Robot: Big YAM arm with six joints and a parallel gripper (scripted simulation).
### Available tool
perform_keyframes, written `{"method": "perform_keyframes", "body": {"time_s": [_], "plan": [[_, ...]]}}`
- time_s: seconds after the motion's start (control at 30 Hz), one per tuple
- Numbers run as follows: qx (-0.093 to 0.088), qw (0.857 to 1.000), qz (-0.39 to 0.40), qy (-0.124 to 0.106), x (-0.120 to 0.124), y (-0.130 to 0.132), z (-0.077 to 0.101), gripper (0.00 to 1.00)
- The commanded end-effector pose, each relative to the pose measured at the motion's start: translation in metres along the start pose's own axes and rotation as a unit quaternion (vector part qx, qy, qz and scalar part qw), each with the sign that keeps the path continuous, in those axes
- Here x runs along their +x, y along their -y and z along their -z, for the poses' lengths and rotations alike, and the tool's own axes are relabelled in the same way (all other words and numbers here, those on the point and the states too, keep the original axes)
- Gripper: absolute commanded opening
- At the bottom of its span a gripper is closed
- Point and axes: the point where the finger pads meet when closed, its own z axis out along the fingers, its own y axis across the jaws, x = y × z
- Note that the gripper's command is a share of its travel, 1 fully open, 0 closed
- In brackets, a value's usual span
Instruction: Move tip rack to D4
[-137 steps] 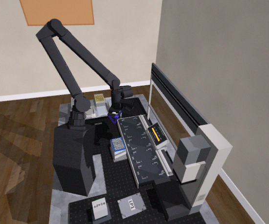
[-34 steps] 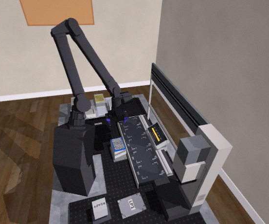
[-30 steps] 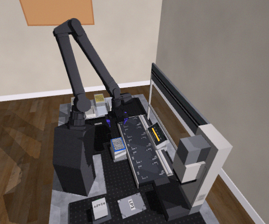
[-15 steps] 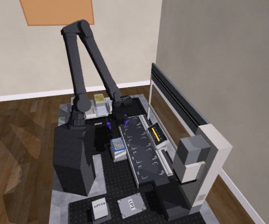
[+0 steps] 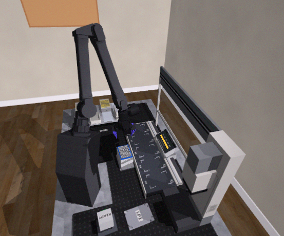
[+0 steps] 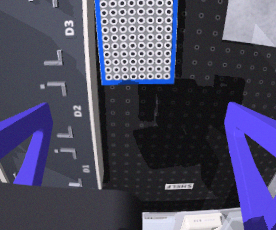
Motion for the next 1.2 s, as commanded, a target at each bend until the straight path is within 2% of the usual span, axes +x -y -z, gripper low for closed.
{"method": "perform_keyframes", "body": {"time_s": [0.0,1.17], "plan": [[-0.005,1.0,0.002,-0.002,0.004,-0.004,-0.007,1.0],[-0.002,1.0,0.001,-0.001,0.003,0.0,-0.059,1.0]]}}
